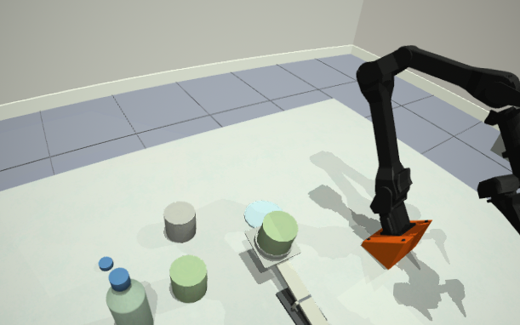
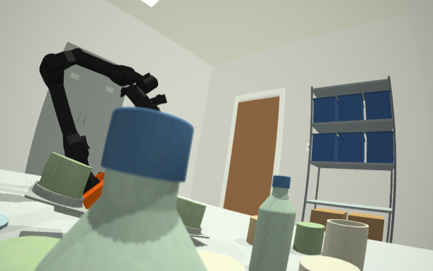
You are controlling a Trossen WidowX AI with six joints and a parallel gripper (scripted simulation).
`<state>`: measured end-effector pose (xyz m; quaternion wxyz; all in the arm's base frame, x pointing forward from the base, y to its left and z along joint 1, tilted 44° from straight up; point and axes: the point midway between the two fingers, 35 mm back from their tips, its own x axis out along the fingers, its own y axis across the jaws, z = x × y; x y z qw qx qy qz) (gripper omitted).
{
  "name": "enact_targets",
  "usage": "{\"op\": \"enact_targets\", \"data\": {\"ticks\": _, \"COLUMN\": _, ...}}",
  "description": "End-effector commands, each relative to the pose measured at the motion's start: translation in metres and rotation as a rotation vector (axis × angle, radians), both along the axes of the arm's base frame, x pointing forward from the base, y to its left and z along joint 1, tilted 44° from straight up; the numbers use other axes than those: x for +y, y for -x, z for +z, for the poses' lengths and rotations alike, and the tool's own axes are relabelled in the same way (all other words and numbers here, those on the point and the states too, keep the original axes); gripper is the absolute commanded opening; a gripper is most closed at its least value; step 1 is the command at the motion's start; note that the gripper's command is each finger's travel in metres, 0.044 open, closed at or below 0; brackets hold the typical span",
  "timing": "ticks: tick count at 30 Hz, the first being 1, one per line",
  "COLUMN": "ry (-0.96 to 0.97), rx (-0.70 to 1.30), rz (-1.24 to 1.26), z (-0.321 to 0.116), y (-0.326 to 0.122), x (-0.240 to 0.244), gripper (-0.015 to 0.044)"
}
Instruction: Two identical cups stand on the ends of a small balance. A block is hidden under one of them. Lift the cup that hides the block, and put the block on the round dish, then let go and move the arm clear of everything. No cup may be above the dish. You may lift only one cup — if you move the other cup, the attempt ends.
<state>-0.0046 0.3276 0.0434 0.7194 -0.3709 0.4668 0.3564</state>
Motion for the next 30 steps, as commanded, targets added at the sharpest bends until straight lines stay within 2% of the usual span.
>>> {"op": "enact_targets", "data": {"ticks": 1, "ry": 0.03, "rx": -0.056, "rz": -0.099, "z": 0.003, "y": -0.021, "x": -0.015, "gripper": 0.044}}
{"op": "enact_targets", "data": {"ticks": 15, "ry": 0.131, "rx": -0.316, "rz": -0.466, "z": 0.03, "y": -0.098, "x": -0.075, "gripper": 0.044}}
{"op": "enact_targets", "data": {"ticks": 30, "ry": 0.214, "rx": -0.662, "rz": -0.773, "z": 0.084, "y": -0.164, "x": -0.149, "gripper": 0.044}}
